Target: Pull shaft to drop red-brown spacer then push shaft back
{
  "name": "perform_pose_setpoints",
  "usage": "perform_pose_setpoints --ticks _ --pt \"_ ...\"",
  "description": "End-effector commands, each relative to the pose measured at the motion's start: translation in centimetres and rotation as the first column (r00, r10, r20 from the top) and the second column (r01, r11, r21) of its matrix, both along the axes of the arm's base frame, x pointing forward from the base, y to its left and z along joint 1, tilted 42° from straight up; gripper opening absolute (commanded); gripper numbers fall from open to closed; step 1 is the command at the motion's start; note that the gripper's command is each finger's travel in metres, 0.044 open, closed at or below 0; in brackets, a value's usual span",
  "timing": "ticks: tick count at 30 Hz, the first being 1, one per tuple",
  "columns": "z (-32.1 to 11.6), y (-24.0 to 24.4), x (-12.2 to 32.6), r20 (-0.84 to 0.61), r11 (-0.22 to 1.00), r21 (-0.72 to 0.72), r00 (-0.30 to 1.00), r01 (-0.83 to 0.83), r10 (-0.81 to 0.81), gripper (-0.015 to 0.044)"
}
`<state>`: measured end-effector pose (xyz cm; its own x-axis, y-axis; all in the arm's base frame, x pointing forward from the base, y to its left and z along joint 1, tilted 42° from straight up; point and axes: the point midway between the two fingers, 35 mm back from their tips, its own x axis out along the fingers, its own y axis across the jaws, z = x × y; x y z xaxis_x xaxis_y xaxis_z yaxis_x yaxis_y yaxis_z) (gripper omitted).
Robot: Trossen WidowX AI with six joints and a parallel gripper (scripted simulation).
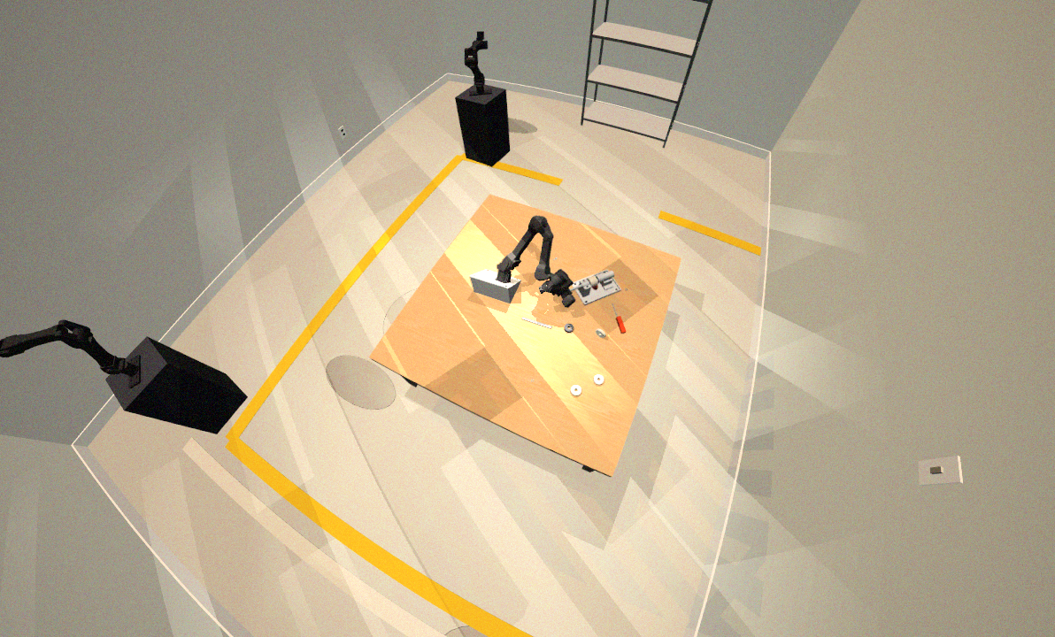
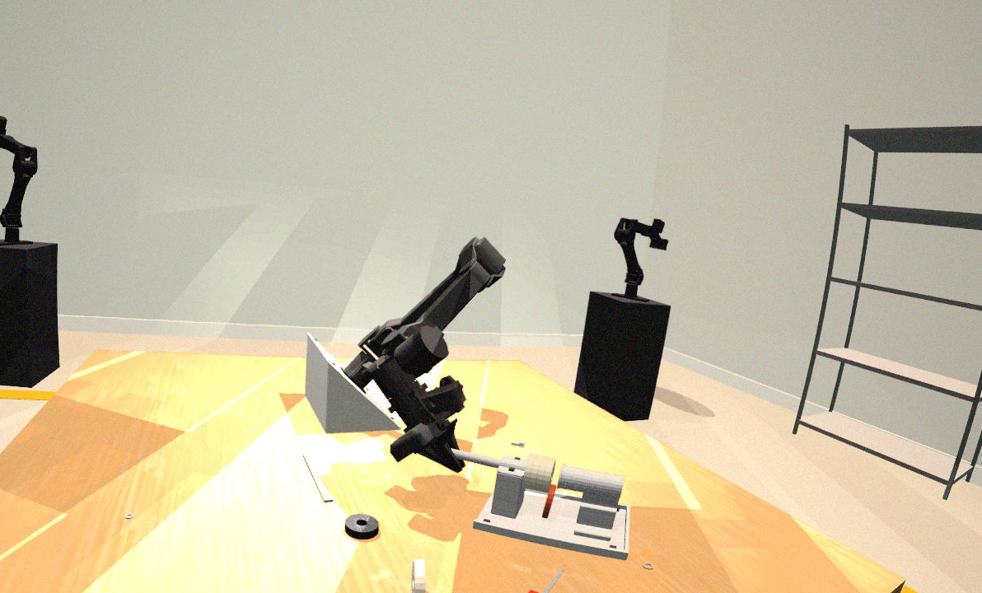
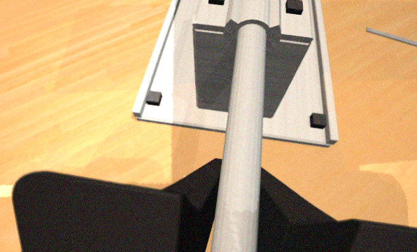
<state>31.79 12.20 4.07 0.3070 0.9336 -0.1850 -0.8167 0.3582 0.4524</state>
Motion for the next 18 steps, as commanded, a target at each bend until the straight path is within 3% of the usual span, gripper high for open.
perform_pose_setpoints --ticks 1,18 --pt "0.01 0.00 0.01 0.000 1.000 0.000 1.000 0.000 0.000 0.0000" --pt "0.30 0.33 0.36 -0.001 1.000 0.001 1.000 -0.003 0.003 0.0000"
